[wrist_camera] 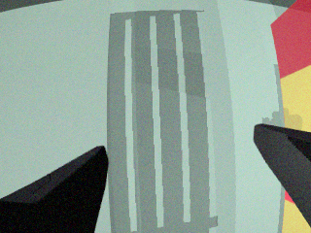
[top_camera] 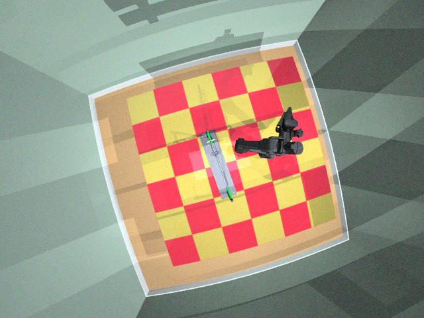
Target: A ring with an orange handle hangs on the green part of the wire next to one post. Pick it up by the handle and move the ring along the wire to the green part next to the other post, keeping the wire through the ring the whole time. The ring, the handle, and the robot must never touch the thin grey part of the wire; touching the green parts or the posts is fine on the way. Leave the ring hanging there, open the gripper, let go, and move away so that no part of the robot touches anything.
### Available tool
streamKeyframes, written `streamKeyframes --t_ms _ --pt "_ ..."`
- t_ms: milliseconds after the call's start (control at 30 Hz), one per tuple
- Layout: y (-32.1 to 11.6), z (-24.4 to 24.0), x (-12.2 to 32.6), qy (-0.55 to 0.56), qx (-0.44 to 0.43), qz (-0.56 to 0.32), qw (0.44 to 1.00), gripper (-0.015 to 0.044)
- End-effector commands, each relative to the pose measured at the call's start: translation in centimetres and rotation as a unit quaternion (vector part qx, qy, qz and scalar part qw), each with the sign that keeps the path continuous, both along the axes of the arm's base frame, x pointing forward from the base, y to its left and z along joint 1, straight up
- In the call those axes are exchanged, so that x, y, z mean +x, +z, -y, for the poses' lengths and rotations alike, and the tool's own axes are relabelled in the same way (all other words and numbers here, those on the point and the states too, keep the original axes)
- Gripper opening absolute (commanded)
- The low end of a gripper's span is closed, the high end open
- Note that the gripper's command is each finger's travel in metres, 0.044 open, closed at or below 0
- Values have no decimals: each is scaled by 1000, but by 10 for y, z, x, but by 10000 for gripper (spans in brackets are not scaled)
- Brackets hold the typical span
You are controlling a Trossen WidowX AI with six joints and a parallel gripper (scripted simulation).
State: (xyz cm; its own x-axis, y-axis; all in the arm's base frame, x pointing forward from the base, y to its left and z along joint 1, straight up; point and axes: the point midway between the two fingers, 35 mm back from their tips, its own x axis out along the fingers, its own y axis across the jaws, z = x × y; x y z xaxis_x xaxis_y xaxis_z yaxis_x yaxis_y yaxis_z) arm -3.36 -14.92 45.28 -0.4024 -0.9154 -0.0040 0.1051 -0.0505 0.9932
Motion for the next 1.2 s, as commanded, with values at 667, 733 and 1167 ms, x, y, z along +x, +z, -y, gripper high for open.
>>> streamKeyframes --t_ms 667,733,1167 --pt "-18 -90 -121 -236 35 -12 971 160" --pt "-21 -106 -130 -266 40 -14 963 160" --pt "-49 -229 -156 -465 80 -21 881 160"
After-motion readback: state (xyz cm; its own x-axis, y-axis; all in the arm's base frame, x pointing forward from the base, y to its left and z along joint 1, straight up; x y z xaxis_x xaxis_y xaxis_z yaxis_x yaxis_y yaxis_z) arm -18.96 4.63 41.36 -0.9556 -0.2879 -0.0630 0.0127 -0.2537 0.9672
